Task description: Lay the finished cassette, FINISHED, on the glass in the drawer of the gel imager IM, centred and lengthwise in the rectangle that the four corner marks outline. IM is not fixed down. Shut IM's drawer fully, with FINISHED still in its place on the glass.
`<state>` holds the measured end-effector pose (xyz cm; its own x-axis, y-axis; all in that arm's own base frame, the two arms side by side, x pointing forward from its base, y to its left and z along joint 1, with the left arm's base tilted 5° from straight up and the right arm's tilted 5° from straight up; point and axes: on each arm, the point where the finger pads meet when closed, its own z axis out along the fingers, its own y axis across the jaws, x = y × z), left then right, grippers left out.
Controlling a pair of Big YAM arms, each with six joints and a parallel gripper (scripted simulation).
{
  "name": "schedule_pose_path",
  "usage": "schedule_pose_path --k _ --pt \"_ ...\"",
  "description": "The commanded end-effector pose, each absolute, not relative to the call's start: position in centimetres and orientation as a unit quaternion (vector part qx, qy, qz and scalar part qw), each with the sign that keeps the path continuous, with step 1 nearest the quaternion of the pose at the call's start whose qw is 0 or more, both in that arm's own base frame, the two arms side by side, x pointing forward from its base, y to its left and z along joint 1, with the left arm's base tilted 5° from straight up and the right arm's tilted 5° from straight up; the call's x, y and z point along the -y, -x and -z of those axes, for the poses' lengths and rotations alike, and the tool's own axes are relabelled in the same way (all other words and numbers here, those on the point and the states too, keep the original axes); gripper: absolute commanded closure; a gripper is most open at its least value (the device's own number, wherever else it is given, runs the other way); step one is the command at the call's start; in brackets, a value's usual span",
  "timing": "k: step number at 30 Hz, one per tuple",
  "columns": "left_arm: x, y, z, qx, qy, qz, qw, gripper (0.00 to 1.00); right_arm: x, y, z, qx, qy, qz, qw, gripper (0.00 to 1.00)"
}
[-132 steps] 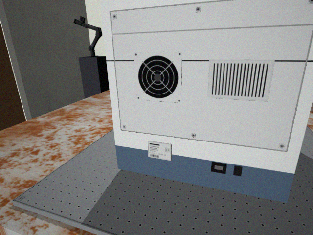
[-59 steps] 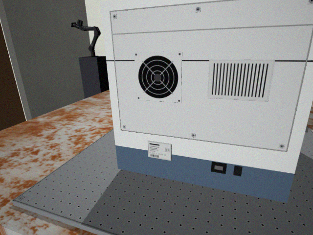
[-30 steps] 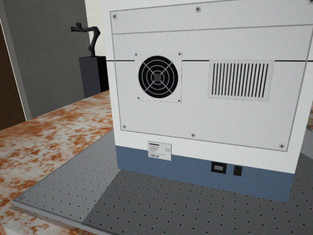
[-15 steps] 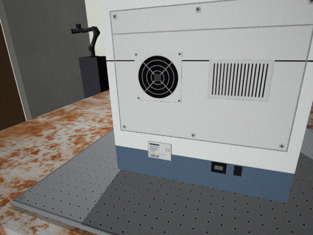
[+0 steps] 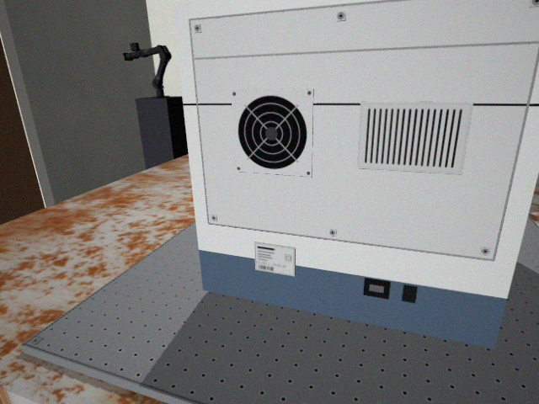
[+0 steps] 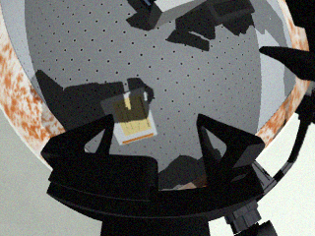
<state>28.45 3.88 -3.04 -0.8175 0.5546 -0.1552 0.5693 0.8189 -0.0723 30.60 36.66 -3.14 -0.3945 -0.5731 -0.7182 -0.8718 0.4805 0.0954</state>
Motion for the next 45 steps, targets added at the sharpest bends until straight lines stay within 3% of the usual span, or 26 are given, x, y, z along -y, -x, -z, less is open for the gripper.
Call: schedule_pose_path --k 1,27,38,45 --pt "-7.2 -28.9 7.4 -0.979 -0.199 0.006 0.036 0.0 -37.3 -30.5 2.4 -0.74 0.51 -0.275 0.342 0.0" --pt "-10.1 -28.3 10.2 -0.984 -0.173 -0.049 0.003 0.0 -37.7 -26.2 -0.8 -0.539 0.618 -0.426 0.382 0.0" --pt "-10.3 -28.4 11.6 -0.984 -0.172 -0.048 0.003 0.01 -37.9 -26.4 -1.2 -0.538 0.616 -0.43 0.383 0.0" --pt "-9.9 -28.0 11.3 -0.983 -0.176 -0.048 0.005 0.24 -37.9 -26.4 -1.4 -0.537 0.616 -0.429 0.385 0.0"
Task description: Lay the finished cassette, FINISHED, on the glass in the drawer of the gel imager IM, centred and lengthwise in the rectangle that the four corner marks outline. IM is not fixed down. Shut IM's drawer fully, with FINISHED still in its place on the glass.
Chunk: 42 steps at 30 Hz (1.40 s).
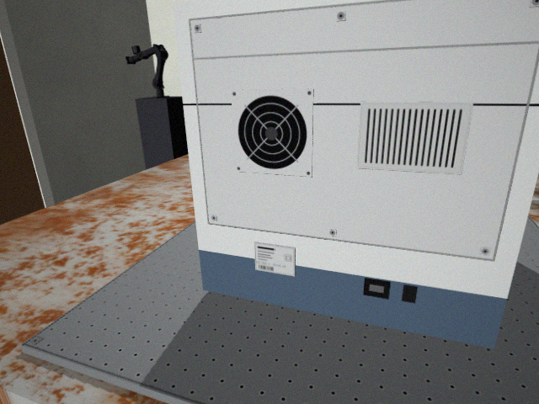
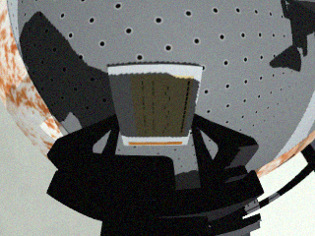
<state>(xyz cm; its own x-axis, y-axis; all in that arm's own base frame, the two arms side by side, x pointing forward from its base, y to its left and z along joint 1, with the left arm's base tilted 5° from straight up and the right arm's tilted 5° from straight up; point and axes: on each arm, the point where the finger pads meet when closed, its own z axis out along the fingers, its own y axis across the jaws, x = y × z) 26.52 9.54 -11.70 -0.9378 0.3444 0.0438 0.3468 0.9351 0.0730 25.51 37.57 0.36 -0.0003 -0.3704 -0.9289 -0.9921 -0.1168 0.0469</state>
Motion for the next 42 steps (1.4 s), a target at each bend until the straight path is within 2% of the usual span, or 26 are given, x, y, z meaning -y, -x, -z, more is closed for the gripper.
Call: schedule_pose_path --k 1,3,6,8,10,12,20,27,30,42 --pt "-9.9 -28.0 11.3 0.983 0.176 0.048 -0.005 0.27 -37.9 -26.4 -1.4 -0.537 0.616 -0.429 0.385 0.0" --pt "-9.7 -27.9 11.3 0.983 0.175 0.048 -0.005 0.32 -37.9 -26.4 -1.4 -0.537 0.616 -0.429 0.385 0.0" --pt "-9.4 -27.8 10.2 0.983 0.177 0.048 -0.005 0.66 -37.9 -26.4 -1.4 -0.537 0.616 -0.429 0.385 0.0" --pt "-9.2 -27.7 9.3 0.983 0.178 0.047 -0.003 0.44 -38.3 -26.1 -1.7 -0.534 0.619 -0.43 0.383 0.0" --pt "-9.2 -27.7 9.3 0.983 0.178 0.047 -0.003 0.44 -38.3 -26.1 -1.7 -0.534 0.619 -0.43 0.383 0.0" --pt "-9.2 -28.4 7.9 0.983 0.178 0.05 -0.008 0.24 -38.3 -26.1 -1.7 -0.534 0.619 -0.43 0.383 0.0" --pt "-5.7 -31.2 4.3 0.982 0.18 0.049 -0.009 0.24 -38.3 -26.1 -1.7 -0.534 0.619 -0.43 0.383 0.0" --pt "-6.1 -35.8 1.1 0.966 0.24 0.082 -0.047 0.24 -39.2 -24.5 0.0 -0.567 0.601 -0.459 0.327 0.0" --pt "-4.9 -38.9 0.9 0.942 0.32 0.096 -0.042 0.24 -38.3 -24.0 0.4 -0.605 0.575 -0.463 0.298 0.0" --pt "3.9 -47.4 0.7 0.827 0.547 0.124 -0.038 0.24 -41.0 -21.8 -5.7 -0.597 0.553 -0.499 0.299 0.0"
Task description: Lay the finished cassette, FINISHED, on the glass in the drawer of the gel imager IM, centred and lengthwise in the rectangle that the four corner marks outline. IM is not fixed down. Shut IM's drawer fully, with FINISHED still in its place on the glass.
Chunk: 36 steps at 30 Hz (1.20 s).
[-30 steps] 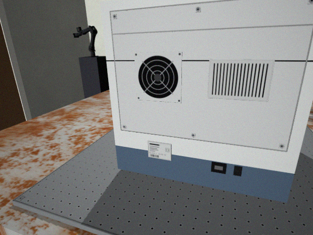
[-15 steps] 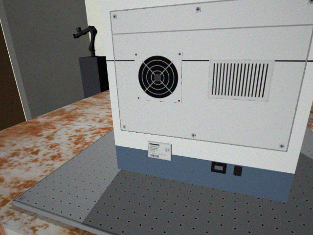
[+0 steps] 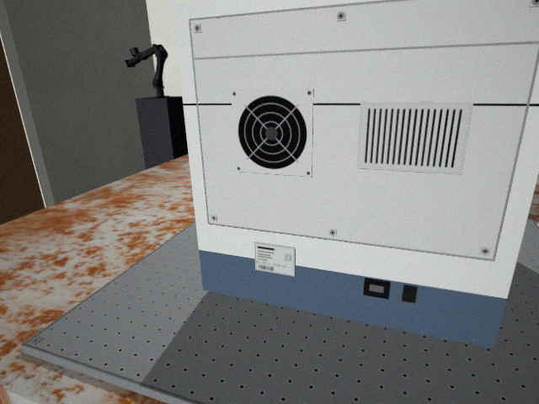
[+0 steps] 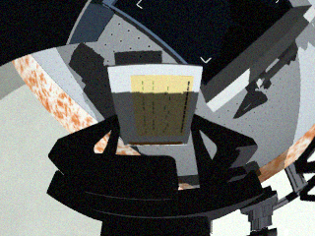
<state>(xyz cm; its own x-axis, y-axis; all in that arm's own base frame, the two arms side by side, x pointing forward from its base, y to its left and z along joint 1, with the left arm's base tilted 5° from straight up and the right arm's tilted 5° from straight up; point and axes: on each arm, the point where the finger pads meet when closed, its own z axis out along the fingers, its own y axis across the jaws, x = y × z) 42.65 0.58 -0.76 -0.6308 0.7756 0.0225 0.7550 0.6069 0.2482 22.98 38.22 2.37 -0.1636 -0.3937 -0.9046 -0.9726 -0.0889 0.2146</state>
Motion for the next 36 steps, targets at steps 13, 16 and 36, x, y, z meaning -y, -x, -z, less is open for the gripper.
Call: schedule_pose_path --k 13,16,36 --pt "17.1 -49.3 4.5 -0.69 -0.714 -0.106 0.046 0.24 -42.4 -17.9 -8.4 -0.628 0.504 -0.546 0.231 0.0" --pt "18.3 -49.2 5.0 -0.679 -0.725 -0.104 0.047 0.24 -43.0 -16.6 -8.6 -0.64 0.496 -0.552 0.199 0.0" --pt "17.7 -48.8 7.6 -0.684 -0.721 -0.101 0.043 0.24 -39.9 -18.3 -10.9 -0.704 0.419 -0.524 0.233 0.0"
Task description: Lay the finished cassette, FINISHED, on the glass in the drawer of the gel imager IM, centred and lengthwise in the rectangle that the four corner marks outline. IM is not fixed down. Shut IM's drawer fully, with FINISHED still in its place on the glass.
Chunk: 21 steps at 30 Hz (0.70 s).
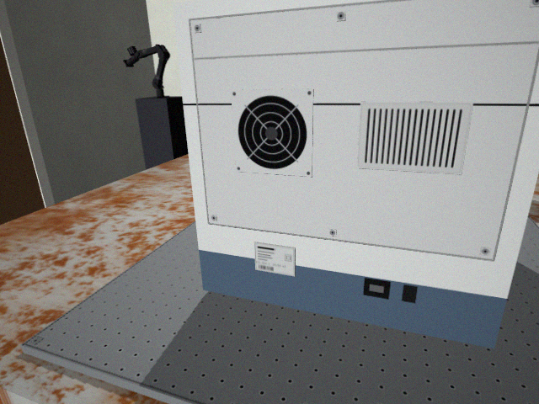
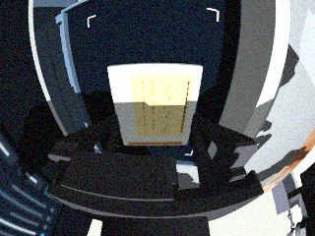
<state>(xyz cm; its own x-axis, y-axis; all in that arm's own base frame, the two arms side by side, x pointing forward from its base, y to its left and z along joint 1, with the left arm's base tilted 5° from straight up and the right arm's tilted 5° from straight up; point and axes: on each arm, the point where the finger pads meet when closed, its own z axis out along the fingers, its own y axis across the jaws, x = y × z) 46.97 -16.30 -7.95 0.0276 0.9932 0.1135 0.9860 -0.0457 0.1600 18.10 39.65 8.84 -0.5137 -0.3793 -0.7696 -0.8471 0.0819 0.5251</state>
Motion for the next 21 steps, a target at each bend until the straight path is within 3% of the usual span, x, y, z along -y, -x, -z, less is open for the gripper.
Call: schedule_pose_path --k 1,21 --pt "17.7 -48.7 7.9 -0.684 -0.721 -0.1 0.041 0.24 -39.7 -18.8 -11.2 -0.707 0.412 -0.521 0.243 0.0" --pt "17.8 -49.1 6.8 -0.685 -0.719 -0.104 0.051 0.24 -38.5 -22.7 -12.6 -0.718 0.372 -0.508 0.297 0.0"
